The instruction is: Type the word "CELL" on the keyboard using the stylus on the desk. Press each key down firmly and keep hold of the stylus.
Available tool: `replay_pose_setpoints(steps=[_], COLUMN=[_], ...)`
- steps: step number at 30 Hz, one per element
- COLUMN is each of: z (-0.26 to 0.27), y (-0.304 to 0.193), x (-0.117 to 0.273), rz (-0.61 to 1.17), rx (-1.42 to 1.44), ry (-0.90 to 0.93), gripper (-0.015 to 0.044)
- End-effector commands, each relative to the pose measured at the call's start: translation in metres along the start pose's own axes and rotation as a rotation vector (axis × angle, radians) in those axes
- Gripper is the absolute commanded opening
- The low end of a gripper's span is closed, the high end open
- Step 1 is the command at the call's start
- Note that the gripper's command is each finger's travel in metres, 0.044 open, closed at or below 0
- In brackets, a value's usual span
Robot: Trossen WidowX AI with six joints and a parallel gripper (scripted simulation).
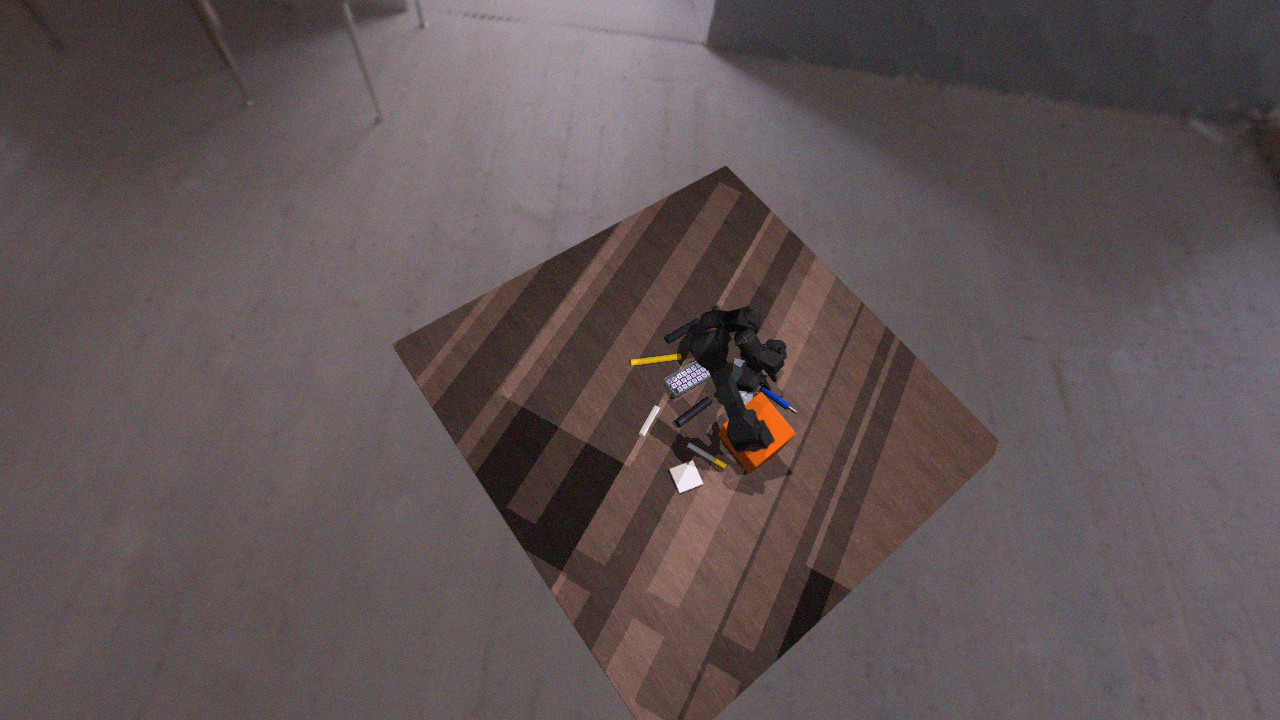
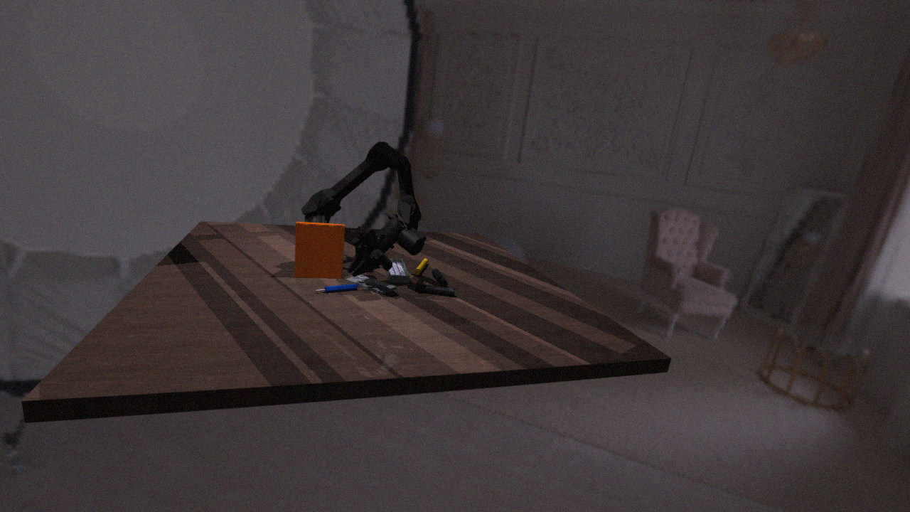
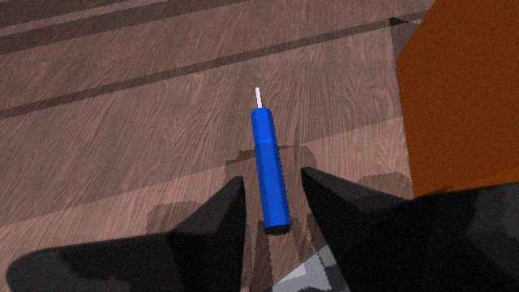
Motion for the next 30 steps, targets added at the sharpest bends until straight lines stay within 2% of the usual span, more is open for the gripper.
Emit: replay_pose_setpoints(steps=[1, 30], z=[0.000, 0.000], y=[-0.003, -0.012], x=[-0.004, -0.015], rz=[0.000, 0.000], rx=[-0.004, -0.004], ry=[-0.006, -0.006], gripper=[0.0150, 0.0150])
Point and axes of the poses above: the point midway between the two fingers, 35 mm back from their tips, its own x axis back along the fingers, its own z axis across the jaws, y = z × x, the point moved 10 cm from there along x, back along the fingers, and after that the axes turned 2 degrees about x, right-handed, at the moved point
